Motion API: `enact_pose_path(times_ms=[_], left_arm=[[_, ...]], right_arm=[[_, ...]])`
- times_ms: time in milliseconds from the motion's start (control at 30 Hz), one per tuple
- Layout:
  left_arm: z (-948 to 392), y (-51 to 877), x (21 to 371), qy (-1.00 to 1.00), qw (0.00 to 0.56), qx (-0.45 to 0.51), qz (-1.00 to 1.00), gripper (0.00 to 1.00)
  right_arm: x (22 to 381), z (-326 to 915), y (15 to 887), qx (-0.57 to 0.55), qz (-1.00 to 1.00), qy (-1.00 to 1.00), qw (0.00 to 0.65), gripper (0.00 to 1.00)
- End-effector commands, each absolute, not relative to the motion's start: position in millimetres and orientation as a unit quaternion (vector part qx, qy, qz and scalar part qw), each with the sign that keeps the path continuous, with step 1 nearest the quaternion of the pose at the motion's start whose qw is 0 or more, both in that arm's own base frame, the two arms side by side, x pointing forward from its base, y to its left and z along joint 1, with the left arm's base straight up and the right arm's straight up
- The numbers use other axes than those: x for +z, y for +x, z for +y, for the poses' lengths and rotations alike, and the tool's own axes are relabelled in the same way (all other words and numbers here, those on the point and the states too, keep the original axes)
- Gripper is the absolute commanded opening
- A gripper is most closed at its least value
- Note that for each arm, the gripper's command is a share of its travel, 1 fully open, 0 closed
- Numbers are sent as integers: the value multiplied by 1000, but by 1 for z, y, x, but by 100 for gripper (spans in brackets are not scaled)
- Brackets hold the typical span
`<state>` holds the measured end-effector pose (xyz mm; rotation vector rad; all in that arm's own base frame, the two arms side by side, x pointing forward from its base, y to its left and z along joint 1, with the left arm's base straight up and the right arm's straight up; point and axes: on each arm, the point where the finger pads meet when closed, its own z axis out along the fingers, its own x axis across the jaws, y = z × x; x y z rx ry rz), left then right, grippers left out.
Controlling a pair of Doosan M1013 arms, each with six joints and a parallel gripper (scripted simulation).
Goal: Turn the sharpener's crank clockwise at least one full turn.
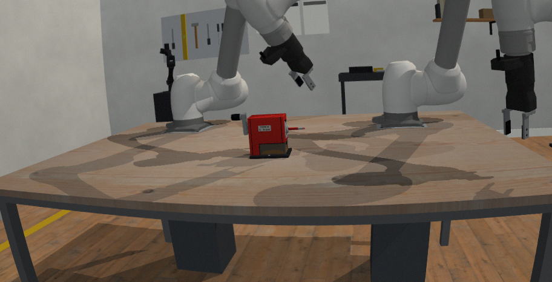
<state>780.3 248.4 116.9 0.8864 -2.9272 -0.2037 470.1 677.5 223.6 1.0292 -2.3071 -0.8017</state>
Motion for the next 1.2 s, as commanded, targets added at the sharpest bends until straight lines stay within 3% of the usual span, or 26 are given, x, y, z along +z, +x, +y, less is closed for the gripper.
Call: enact_pose_path(times_ms=[0,1167], left_arm=[[249,781,119,289,37,-67,-954,100],[249,781,119,289,37,-67,-954,100]], right_arm=[[225,676,471,-294,-845,375,242,100],[228,640,500,-287,-864,336,240,100]])
